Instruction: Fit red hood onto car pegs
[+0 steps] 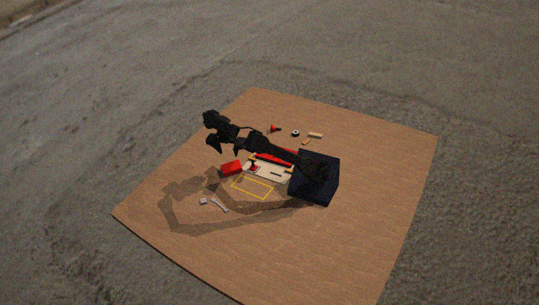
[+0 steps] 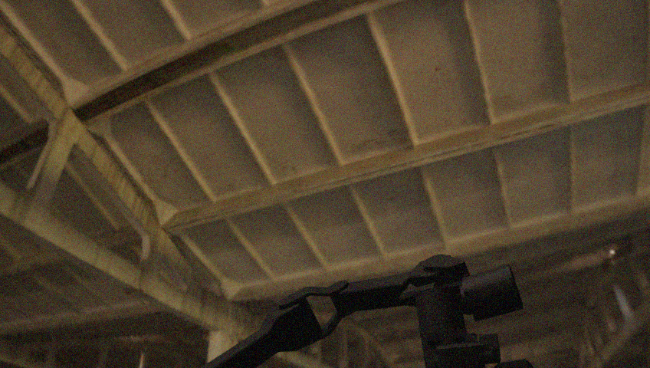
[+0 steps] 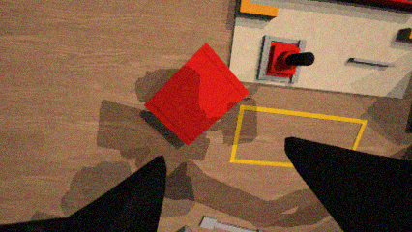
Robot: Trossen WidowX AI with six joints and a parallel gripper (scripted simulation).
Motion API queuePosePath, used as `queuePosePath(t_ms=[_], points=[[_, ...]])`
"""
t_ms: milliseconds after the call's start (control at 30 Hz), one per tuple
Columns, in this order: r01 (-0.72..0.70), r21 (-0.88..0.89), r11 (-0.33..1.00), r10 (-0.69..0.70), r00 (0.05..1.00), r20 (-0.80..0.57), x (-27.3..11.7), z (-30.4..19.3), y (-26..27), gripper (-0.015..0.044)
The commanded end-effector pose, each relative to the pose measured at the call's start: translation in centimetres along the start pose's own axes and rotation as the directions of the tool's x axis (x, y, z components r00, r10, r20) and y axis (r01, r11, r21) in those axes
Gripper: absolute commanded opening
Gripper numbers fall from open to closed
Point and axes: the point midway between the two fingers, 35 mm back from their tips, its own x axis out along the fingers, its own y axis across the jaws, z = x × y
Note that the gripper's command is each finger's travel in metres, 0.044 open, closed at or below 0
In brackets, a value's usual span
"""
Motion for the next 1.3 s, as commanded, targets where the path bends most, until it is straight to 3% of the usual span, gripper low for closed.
queuePosePath(t_ms=[0, 433, 867, 1267], points=[[0.003, -0.750, 0.661, -0.008, 1.000, -0.003, 1.7, 0.9, 0.5, 0.0440], [-0.002, -0.998, 0.061, -0.012, 1.000, -0.003, 2.9, 1.5, 1.0, 0.0440], [-0.010, -0.832, -0.554, -0.014, 1.000, -0.003, 3.9, 1.9, 1.4, 0.0440], [-0.011, -0.808, -0.588, -0.014, 1.000, -0.003, 3.9, 1.9, 1.4, 0.0440]])
